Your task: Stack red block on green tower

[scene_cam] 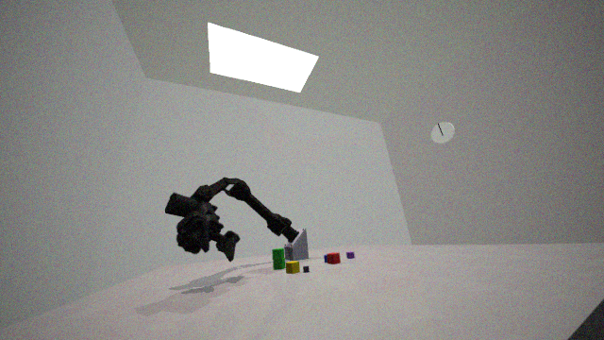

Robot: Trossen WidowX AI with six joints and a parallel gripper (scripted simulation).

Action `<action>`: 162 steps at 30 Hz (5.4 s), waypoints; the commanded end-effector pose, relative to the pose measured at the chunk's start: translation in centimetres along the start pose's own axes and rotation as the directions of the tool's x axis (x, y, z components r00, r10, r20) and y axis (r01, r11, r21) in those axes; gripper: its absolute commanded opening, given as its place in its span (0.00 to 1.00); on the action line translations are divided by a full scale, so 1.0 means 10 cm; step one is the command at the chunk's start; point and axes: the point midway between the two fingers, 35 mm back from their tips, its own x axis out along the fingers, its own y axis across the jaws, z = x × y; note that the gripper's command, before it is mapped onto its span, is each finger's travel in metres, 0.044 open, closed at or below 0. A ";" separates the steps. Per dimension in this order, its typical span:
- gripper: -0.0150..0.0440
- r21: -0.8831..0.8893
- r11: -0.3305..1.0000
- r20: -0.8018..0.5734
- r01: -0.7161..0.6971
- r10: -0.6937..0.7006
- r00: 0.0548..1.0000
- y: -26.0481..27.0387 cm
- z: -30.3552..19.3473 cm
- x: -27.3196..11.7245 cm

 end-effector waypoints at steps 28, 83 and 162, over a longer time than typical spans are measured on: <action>1.00 -0.925 0.093 0.249 0.368 -0.584 0.773 -1.97 -2.26 0.83; 1.00 -0.612 -0.781 0.606 0.123 -0.363 0.708 -3.17 -2.36 1.01; 0.25 -0.615 -0.780 0.603 0.119 -0.367 0.709 -2.74 -2.89 0.25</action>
